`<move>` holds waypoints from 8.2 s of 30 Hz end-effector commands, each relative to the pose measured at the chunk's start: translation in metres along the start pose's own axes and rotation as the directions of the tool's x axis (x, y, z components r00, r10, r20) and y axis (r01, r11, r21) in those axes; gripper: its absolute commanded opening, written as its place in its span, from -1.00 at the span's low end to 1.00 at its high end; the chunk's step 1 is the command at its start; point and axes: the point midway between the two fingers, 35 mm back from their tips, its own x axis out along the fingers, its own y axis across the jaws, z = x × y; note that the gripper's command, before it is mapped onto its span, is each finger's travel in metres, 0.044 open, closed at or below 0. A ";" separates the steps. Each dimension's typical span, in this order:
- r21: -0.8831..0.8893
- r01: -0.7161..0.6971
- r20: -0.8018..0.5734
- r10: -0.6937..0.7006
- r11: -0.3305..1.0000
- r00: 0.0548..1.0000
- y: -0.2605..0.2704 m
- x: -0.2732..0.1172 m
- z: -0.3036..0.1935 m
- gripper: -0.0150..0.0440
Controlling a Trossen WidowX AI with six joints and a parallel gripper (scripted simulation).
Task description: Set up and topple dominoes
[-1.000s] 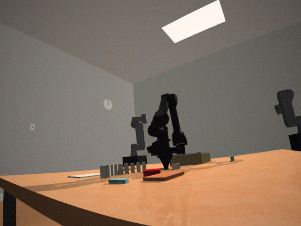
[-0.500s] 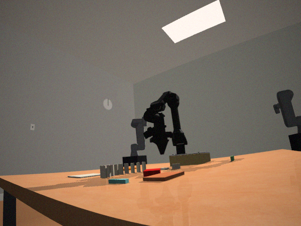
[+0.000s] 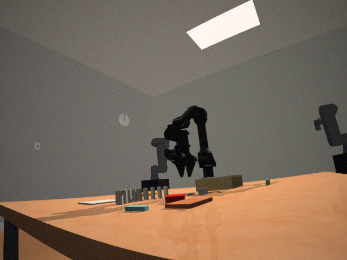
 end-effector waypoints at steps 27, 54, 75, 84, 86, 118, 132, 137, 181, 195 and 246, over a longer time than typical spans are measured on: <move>0.576 0.008 0.003 -0.012 0.817 1.000 -0.017 0.067 0.008 1.00; 0.576 0.008 0.003 -0.012 0.817 1.000 -0.018 0.082 0.008 0.29; 0.576 0.007 0.003 -0.011 0.817 1.000 -0.011 0.018 0.006 -0.13; 0.616 0.006 0.003 -0.010 0.788 1.000 -0.001 -0.078 0.003 -0.13; 0.622 0.006 0.003 -0.010 0.783 1.000 -0.001 -0.079 0.003 -0.13; -0.856 -0.015 -0.016 0.003 0.517 1.000 0.153 -0.084 -0.204 -0.13; -0.905 -0.033 0.044 0.170 0.424 0.984 0.182 -0.062 -0.214 -0.13; -0.927 -0.033 0.074 0.268 0.375 0.961 0.196 -0.052 -0.221 -0.13; -0.964 0.079 0.263 0.861 0.254 0.436 0.229 -0.029 -0.264 -0.13; -0.939 0.077 0.344 0.908 0.335 0.238 0.201 -0.036 -0.258 -0.13; -0.856 -0.014 0.516 0.856 0.516 0.023 0.127 -0.013 -0.226 -0.13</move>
